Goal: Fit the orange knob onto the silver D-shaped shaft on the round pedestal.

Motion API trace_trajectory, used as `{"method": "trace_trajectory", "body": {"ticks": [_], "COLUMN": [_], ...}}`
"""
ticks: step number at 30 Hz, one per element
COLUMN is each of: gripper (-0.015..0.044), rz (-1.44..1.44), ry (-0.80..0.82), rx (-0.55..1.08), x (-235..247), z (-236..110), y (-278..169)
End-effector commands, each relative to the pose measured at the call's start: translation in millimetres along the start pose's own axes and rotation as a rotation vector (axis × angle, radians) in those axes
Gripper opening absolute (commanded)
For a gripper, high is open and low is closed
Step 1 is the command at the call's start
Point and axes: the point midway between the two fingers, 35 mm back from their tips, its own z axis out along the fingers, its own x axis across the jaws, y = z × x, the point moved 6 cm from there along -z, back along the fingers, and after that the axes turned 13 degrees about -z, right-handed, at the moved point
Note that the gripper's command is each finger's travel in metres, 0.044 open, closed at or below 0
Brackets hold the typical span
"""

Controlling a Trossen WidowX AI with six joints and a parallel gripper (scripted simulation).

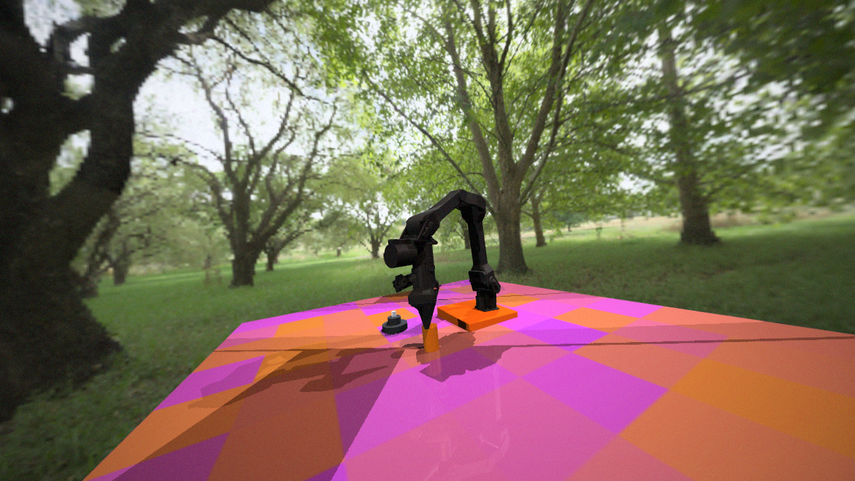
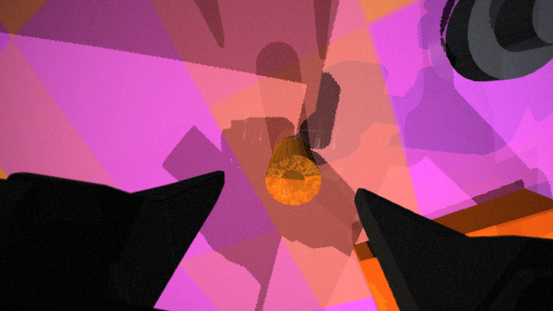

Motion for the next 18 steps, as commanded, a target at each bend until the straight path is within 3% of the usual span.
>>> {"method": "trace_trajectory", "body": {"ticks": [1, 18], "gripper": [0.044, 0.044], "rz": [0.002, 0.002], "ry": [-0.009, -0.009], "rx": [0.007, 0.007], "x": [0, 0], "z": [9, 37], "y": [0, 0]}}
